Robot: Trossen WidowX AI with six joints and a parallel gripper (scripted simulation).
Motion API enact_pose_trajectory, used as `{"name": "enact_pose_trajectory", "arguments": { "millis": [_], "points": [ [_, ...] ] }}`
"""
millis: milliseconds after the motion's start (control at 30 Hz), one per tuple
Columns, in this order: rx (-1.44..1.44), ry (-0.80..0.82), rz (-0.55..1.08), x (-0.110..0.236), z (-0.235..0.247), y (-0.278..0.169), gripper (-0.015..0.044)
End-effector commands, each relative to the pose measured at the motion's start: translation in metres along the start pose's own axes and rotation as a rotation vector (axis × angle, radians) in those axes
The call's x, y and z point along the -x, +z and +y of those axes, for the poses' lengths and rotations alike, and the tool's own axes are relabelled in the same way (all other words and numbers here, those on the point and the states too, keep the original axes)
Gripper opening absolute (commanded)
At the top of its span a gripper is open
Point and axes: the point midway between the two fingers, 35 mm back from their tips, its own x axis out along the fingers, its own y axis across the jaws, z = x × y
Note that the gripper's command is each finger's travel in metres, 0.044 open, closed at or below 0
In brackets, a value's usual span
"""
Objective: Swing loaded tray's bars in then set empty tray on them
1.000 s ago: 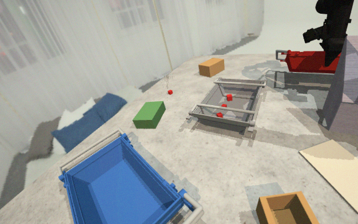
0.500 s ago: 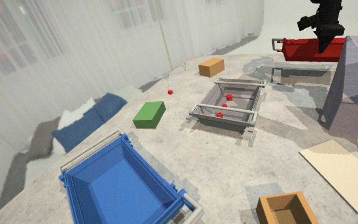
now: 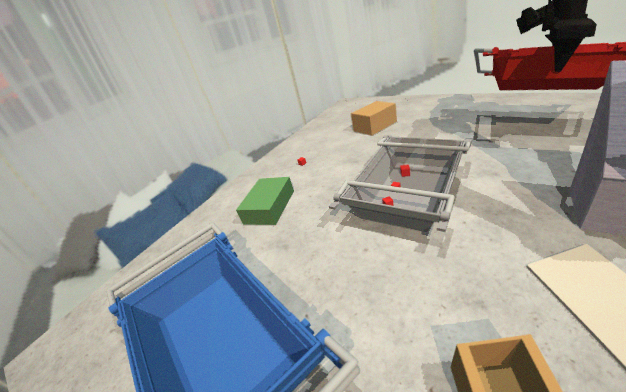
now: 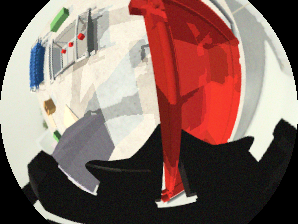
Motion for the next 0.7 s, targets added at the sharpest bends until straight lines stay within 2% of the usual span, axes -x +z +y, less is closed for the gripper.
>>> {"name": "enact_pose_trajectory", "arguments": {
  "millis": [0,167,667],
  "points": [
    [0.009,-0.031,-0.004,0.019,-0.012,0.005,0.0],
    [0.009,-0.031,-0.004,0.029,-0.019,0.009,0.0],
    [0.009,-0.031,-0.004,0.029,-0.02,0.009,0.0]
  ]
}}
